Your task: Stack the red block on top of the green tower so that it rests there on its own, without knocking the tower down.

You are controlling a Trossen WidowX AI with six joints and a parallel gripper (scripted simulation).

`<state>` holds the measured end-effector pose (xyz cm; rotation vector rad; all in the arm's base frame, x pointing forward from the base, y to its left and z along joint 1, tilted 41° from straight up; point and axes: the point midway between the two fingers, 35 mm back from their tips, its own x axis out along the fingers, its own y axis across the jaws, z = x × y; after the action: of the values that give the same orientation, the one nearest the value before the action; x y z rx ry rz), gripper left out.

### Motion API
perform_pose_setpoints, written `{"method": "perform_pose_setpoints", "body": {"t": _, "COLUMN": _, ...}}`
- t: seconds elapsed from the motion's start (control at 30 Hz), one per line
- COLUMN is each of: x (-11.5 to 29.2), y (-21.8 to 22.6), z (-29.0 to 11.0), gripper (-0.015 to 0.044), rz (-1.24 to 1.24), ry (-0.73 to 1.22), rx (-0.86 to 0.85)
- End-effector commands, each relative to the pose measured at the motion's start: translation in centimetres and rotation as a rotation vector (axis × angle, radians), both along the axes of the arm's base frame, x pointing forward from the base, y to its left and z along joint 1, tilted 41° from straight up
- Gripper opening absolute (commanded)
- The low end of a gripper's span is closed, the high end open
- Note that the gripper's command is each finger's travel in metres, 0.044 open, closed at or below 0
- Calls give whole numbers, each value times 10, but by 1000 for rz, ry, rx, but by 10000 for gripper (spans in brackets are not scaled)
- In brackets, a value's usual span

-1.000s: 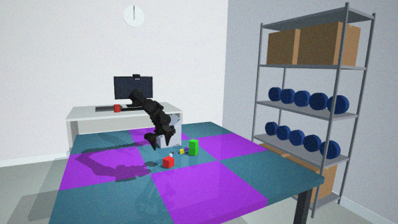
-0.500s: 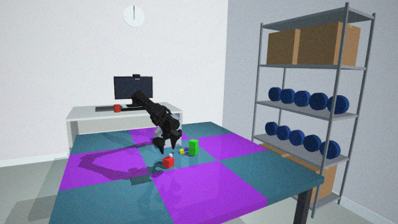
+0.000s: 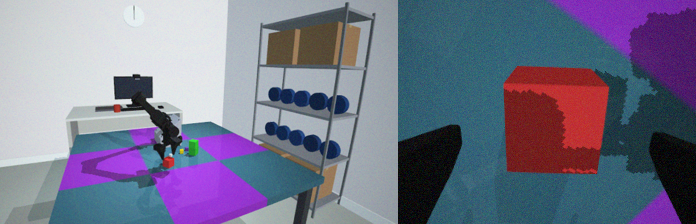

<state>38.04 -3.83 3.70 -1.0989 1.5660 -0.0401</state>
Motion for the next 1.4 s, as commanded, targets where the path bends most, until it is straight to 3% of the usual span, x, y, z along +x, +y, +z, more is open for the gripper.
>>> {"method": "perform_pose_setpoints", "body": {"t": 0.0, "x": 0, "y": -4, "z": -6, "gripper": 440, "rz": 3, "ry": 6, "rx": -5}}
{"method": "perform_pose_setpoints", "body": {"t": 1.27, "x": 4, "y": -31, "z": -37, "gripper": 440, "rz": 3, "ry": 6, "rx": -8}}
{"method": "perform_pose_setpoints", "body": {"t": 1.37, "x": 4, "y": -31, "z": -37, "gripper": 361, "rz": 3, "ry": 6, "rx": -8}}
